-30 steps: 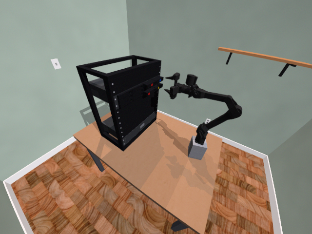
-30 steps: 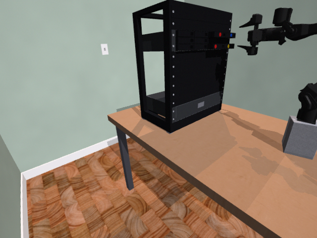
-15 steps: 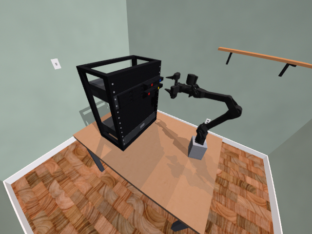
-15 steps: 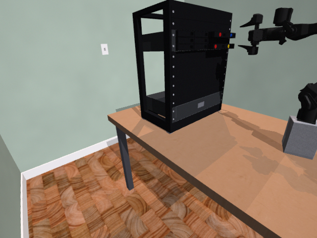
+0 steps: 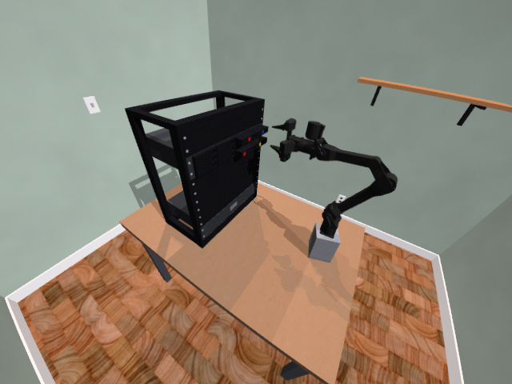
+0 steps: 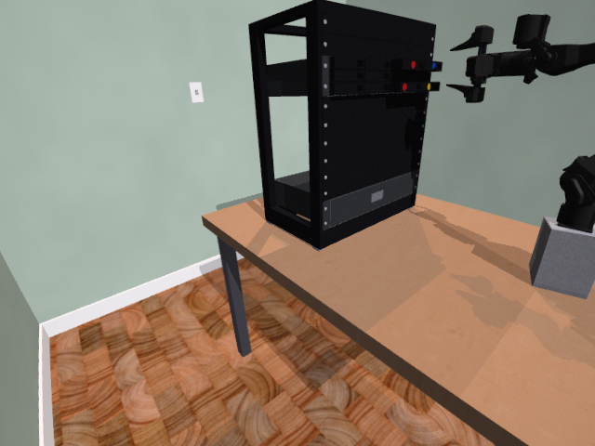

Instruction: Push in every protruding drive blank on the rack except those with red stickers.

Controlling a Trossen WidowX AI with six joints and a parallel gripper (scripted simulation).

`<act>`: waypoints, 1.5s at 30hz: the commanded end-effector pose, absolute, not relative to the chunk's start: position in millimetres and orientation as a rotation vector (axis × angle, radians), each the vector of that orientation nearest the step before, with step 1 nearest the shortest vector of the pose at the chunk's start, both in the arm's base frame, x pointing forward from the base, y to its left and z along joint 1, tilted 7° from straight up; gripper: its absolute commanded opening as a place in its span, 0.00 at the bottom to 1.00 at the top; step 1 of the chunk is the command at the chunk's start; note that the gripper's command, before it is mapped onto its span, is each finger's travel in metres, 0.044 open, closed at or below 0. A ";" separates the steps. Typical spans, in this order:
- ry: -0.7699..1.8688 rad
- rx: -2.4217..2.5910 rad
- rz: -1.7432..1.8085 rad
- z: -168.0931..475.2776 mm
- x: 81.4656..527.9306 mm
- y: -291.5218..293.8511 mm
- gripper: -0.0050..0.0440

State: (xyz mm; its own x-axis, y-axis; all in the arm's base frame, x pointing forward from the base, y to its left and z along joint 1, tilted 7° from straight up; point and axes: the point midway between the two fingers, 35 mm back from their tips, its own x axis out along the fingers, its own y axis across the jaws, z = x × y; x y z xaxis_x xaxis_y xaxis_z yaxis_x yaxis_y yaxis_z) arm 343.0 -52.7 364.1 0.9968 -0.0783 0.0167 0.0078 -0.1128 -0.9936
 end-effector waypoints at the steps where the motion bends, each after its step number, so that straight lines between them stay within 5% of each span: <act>1: 0.036 -1.683 -0.088 372.7 340.9 -51.9 1.00; 31: 0.036 -1.683 -0.088 372.7 340.9 -51.9 1.00; 32: 0.036 -1.683 -0.088 372.7 340.9 -51.9 0.10; 45: 0.036 -1.683 -0.088 372.7 340.9 -51.9 0.10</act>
State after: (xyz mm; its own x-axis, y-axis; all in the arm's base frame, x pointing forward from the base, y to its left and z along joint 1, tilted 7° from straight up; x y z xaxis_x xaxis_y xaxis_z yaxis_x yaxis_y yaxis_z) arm 343.0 -52.7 364.3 0.9968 -0.0783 0.0170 0.0081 -0.1128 -0.9936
